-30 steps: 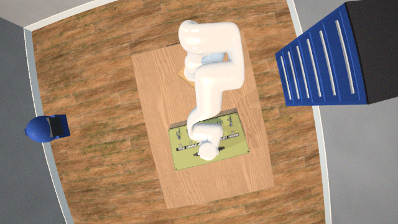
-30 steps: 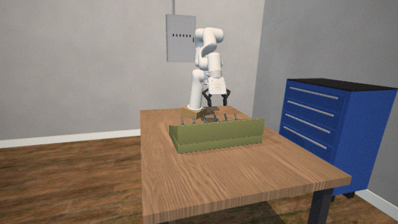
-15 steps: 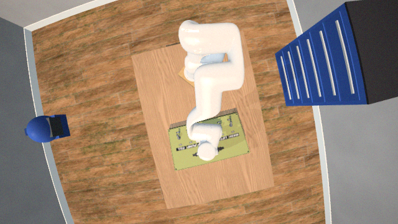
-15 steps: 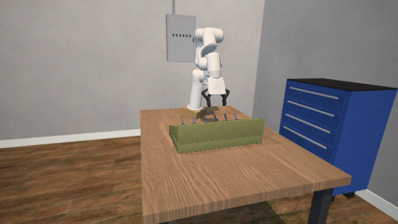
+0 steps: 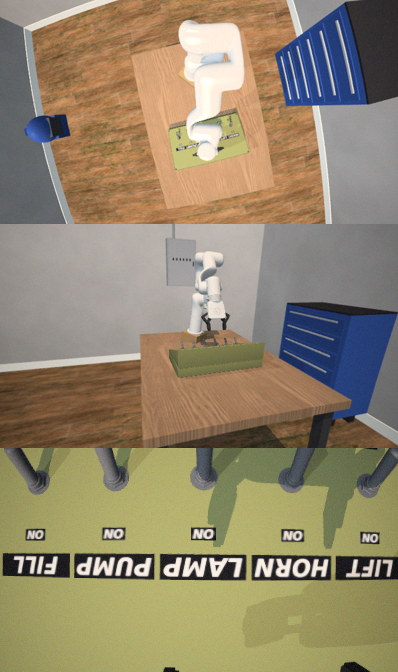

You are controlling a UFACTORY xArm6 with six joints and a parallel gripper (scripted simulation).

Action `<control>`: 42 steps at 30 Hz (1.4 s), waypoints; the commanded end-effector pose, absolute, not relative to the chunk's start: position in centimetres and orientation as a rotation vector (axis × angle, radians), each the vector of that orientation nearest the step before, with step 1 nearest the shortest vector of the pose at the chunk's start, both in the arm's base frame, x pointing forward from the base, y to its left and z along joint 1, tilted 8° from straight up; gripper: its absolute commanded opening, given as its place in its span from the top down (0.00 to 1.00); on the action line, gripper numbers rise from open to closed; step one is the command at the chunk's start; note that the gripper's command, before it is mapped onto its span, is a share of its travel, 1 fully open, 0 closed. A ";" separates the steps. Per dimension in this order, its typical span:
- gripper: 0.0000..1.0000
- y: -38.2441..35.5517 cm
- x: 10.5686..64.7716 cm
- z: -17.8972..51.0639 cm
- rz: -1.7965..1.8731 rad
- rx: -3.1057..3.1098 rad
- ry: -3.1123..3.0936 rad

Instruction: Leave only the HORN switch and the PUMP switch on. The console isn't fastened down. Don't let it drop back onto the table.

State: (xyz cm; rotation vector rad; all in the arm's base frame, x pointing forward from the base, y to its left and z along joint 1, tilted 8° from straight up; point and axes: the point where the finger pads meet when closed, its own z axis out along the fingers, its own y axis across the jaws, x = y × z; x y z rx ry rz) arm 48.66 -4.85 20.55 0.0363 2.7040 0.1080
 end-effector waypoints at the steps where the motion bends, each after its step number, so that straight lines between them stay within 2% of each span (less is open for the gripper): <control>1: 0.00 -4.9 48.8 20.8 0.107 0.036 2.700; 24: 0.00 -5.1 48.8 20.7 0.107 0.036 2.700; 42: 0.00 -9.8 48.7 20.4 0.107 0.036 2.700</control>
